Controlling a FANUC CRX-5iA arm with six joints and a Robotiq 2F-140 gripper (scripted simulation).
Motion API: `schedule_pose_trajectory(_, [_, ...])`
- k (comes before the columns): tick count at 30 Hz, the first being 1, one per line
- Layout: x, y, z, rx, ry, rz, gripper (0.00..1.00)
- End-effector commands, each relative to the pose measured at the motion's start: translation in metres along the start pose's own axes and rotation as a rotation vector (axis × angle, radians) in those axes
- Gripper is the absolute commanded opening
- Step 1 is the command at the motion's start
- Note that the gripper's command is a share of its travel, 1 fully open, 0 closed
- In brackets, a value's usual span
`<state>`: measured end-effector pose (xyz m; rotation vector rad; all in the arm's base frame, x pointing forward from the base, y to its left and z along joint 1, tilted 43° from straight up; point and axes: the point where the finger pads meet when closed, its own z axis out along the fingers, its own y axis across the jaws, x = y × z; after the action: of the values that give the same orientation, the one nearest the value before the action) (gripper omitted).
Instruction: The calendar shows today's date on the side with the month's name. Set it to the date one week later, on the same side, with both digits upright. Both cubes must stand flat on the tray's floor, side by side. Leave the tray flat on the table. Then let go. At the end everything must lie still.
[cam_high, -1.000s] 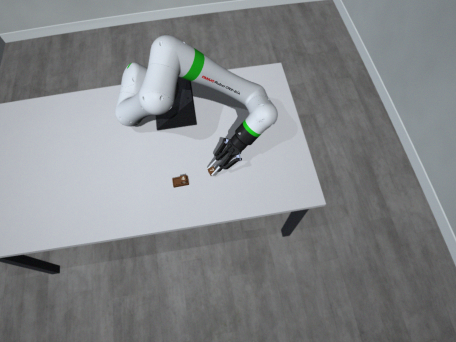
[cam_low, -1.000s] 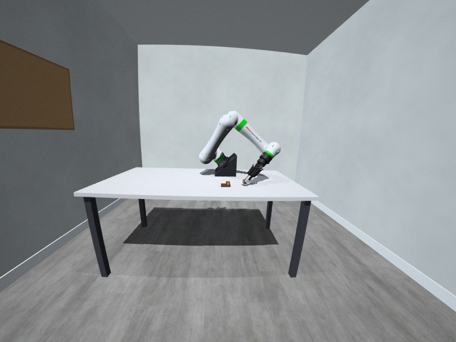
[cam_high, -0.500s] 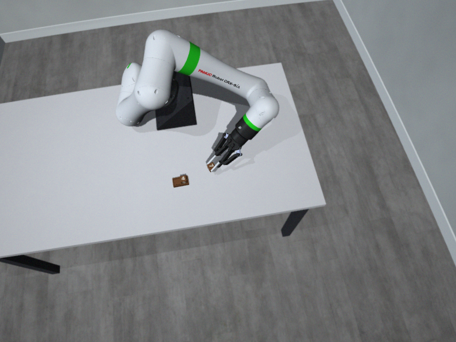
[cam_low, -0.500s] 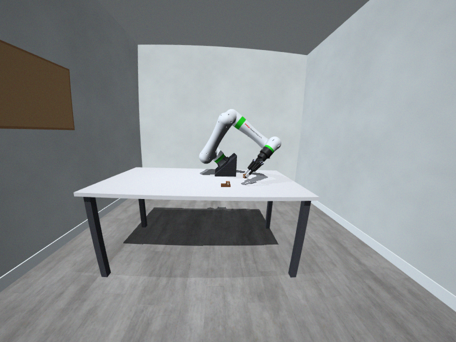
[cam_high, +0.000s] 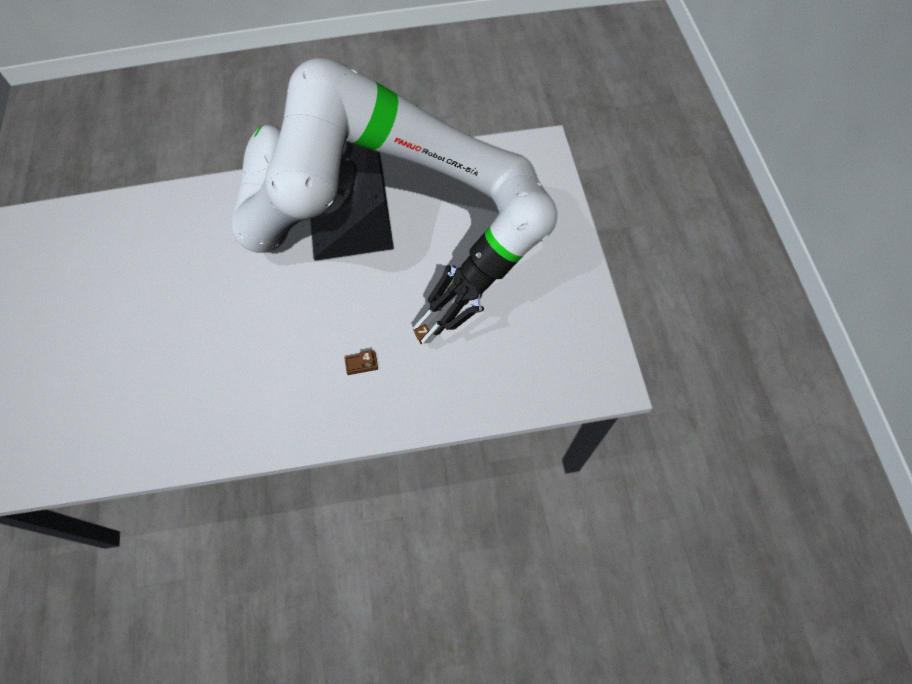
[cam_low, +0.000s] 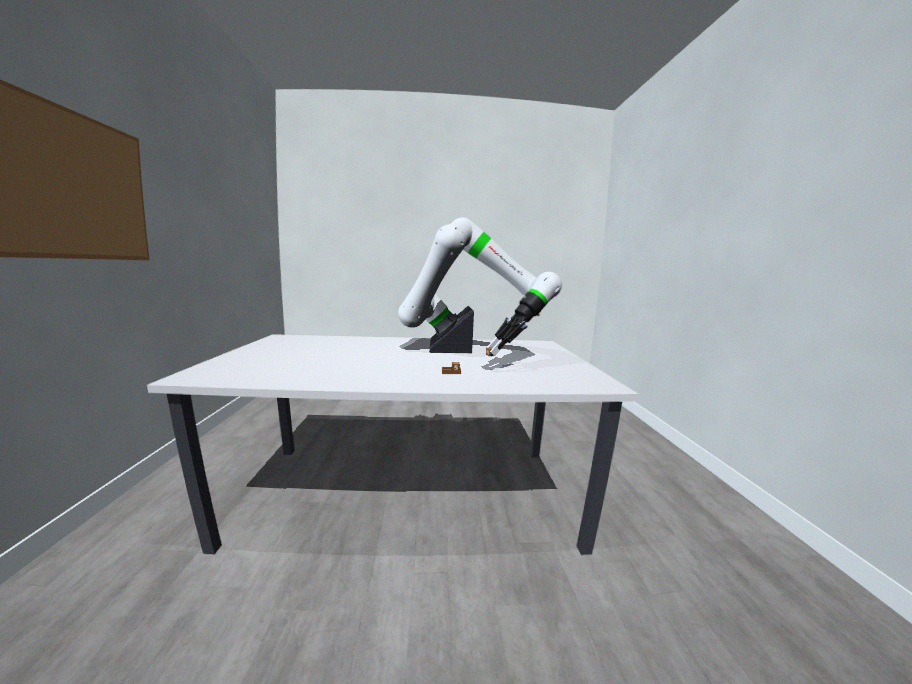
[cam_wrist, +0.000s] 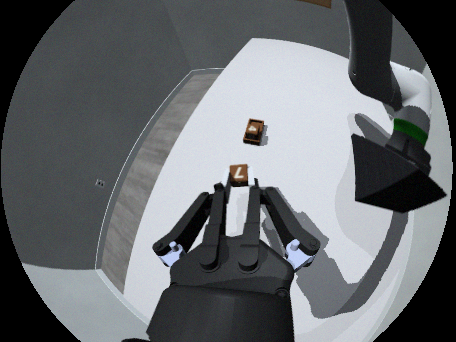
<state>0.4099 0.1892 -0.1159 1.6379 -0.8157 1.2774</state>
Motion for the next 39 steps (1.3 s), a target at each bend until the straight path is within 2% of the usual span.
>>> schedule_pose_trajectory(1, [0.001, 0.000, 0.001, -0.002, -0.072, -0.002, 0.16])
schedule_pose_trajectory(7, [0.003, 0.000, 0.000, 0.001, -0.241, 0.000, 0.16])
schedule_pose_trajectory(13, [0.007, 0.000, 0.000, 0.001, -0.248, 0.000, 0.16])
schedule_pose_trajectory(16, [0.007, 0.000, 0.001, -0.001, -0.281, -0.001, 0.16])
schedule_pose_trajectory(24, [0.010, 0.000, 0.002, 0.001, -0.503, 0.000, 0.16])
schedule_pose_trajectory(32, [0.013, 0.000, 0.003, 0.000, -0.525, -0.001, 0.16])
schedule_pose_trajectory(39, [0.015, 0.000, 0.006, -0.003, -0.724, -0.003, 0.16])
